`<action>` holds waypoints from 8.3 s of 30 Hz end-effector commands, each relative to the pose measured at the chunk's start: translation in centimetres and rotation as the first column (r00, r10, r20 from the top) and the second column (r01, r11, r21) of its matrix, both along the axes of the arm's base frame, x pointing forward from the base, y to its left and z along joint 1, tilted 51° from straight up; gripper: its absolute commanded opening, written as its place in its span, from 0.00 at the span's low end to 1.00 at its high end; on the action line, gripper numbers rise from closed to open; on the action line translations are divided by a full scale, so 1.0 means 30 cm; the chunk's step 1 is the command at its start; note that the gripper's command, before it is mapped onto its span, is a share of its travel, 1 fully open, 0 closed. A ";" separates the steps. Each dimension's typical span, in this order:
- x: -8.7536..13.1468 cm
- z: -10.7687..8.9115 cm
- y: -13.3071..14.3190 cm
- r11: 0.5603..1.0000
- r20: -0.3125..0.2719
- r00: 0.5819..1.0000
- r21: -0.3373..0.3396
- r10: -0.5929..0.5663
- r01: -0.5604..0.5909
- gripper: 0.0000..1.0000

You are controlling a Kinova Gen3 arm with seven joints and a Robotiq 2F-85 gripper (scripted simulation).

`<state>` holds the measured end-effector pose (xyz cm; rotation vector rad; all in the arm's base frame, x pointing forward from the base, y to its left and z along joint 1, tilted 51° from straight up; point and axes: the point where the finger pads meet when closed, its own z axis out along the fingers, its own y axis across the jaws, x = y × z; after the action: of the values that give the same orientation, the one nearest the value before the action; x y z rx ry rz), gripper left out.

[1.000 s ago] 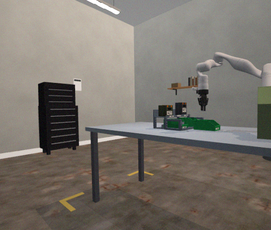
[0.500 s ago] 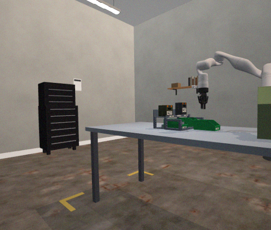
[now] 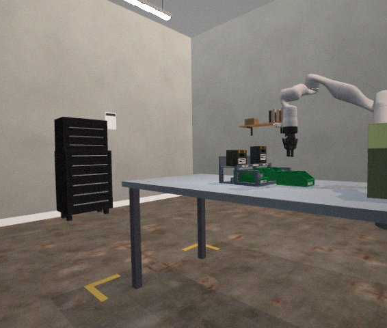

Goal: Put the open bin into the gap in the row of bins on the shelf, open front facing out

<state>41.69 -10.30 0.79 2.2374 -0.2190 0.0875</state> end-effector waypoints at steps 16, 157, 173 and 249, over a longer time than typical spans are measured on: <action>0.002 -0.010 -0.011 1.000 0.002 1.000 0.001 0.002 -0.002 0.35; 0.233 0.105 -0.205 0.613 0.788 0.010 0.472 -0.616 0.633 0.39; 0.232 0.105 -0.205 0.613 0.788 0.010 0.472 -0.616 0.634 0.39; 0.224 0.039 -0.276 0.609 0.788 0.000 0.477 -0.616 0.634 0.39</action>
<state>48.34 -18.69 1.92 1.5349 -1.8677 0.8846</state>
